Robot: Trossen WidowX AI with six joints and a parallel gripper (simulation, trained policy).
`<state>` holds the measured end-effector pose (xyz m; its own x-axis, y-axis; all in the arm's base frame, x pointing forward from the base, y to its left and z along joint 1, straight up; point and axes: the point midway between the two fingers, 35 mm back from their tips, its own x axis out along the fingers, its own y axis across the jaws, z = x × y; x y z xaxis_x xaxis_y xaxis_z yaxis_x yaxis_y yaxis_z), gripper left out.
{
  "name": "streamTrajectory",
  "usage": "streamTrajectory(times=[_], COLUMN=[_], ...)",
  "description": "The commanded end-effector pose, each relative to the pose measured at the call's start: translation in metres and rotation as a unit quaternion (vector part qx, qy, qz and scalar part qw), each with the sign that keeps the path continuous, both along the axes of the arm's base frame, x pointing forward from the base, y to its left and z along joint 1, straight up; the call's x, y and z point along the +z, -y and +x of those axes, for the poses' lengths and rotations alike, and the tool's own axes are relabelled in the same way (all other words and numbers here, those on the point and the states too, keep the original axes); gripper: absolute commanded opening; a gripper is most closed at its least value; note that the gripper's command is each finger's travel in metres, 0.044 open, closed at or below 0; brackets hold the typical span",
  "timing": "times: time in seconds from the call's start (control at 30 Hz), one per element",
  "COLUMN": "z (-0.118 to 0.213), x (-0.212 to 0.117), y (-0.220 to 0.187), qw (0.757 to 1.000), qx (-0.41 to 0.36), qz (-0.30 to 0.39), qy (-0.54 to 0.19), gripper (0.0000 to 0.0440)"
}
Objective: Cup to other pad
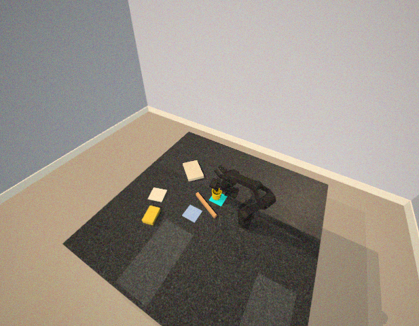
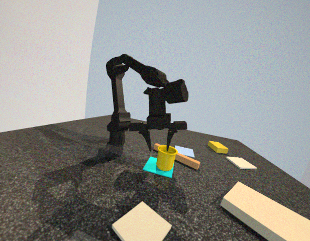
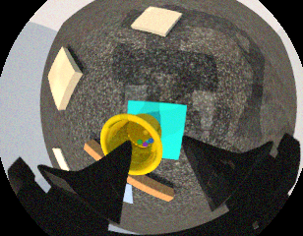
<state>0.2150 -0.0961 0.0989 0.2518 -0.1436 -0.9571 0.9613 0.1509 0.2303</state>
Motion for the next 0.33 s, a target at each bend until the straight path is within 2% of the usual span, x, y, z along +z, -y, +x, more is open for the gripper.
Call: streamTrajectory(times=[0.0, 0.17, 0.3], z=[-0.002, -0.004, -0.005], x=[0.007, 0.021, 0.035], y=[0.0, 0.003, 0.006], qw=[1.0, 0.999, 0.999], qx=[-0.003, -0.009, -0.013], qz=[0.001, -0.006, -0.013], qy=[0.012, 0.032, 0.05], gripper=[0.0279, 0.0304, 0.0347])
